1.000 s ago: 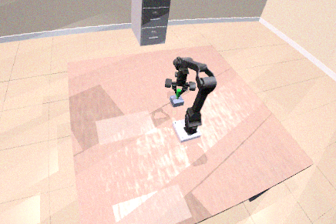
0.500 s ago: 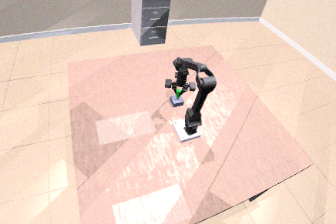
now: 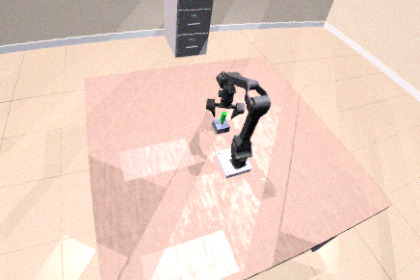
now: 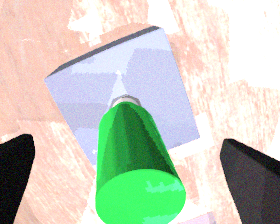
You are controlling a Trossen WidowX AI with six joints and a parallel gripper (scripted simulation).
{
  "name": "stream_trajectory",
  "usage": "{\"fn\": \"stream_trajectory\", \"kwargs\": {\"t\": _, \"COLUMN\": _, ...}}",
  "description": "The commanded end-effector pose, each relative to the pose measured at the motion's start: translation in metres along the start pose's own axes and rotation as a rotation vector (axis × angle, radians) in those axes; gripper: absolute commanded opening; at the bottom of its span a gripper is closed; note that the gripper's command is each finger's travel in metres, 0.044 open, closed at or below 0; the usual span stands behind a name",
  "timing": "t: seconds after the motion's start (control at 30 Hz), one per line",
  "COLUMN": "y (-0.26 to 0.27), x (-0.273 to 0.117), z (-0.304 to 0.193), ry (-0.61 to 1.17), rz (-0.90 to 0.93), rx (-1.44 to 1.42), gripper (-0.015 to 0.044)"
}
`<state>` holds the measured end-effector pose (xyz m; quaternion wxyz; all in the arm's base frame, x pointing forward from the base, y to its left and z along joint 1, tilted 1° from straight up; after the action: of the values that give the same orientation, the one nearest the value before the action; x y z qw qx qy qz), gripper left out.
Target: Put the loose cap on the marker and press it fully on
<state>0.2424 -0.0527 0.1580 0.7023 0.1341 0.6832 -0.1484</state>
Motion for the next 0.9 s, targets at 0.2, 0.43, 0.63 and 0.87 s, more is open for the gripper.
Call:
{"fn": "stream_trajectory", "kwargs": {"t": 0.2, "y": 0.0, "x": -0.074, "z": 0.0, "ry": -0.003, "rz": 0.001, "rx": 0.0, "gripper": 0.044}}
{"fn": "stream_trajectory", "kwargs": {"t": 0.43, "y": -0.001, "x": -0.071, "z": 0.0, "ry": -0.003, "rz": 0.001, "rx": -0.126, "gripper": 0.0361}}
{"fn": "stream_trajectory", "kwargs": {"t": 0.63, "y": -0.004, "x": -0.064, "z": 0.0, "ry": -0.003, "rz": 0.003, "rx": -0.432, "gripper": 0.0204}}
{"fn": "stream_trajectory", "kwargs": {"t": 0.87, "y": -0.004, "x": -0.064, "z": 0.0, "ry": -0.003, "rz": 0.003, "rx": -0.432, "gripper": 0.002}}
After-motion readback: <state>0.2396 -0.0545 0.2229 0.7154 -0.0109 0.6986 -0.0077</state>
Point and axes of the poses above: the point midway between the two fingers, 35 mm back from their tips, its own x axis out along the fingers, its own y axis across the jaws, z = x × y, the point moved 7 cm from there along -x, back along the fingers, and after that the axes turned 10 degrees about -x, right-handed, at the moved point
